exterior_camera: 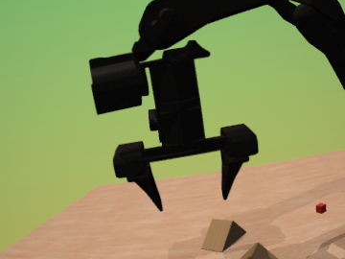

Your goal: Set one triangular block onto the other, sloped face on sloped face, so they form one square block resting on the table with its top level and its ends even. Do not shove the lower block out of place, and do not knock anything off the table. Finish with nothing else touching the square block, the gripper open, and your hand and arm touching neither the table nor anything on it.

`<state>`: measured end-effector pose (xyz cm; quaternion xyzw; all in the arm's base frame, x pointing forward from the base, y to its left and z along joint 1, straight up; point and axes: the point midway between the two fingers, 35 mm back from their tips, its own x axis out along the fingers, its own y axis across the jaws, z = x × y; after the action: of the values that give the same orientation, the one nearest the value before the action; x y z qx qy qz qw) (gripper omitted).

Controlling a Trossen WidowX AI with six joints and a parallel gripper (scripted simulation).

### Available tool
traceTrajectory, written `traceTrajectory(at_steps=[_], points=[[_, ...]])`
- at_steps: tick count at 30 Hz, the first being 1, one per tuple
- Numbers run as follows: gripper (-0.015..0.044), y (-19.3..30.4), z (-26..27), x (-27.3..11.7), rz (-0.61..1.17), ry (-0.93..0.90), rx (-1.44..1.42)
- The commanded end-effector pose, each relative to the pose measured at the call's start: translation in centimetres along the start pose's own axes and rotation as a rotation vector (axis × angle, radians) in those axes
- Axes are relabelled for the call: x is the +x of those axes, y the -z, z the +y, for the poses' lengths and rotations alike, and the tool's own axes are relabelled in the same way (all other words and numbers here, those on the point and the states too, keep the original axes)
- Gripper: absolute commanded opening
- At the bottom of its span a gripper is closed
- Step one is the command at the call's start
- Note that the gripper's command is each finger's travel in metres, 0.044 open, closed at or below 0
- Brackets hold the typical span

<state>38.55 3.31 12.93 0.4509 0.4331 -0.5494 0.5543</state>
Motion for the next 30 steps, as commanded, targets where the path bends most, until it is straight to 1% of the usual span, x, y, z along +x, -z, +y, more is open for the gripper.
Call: traceTrajectory(at_steps=[1,4,5,15,30], points=[[0.044,-6.4,-0.8,3.2,-0.077,0.141,0.48],[0.044,-9.1,-1.6,4.3,-0.12,0.197,0.694],[0.044,-9.4,-1.7,4.5,-0.125,0.203,0.717],[0.044,-9.4,-1.7,4.6,-0.125,0.204,0.719],[0.044,-9.4,-2.1,7.0,-0.126,0.204,0.719]])
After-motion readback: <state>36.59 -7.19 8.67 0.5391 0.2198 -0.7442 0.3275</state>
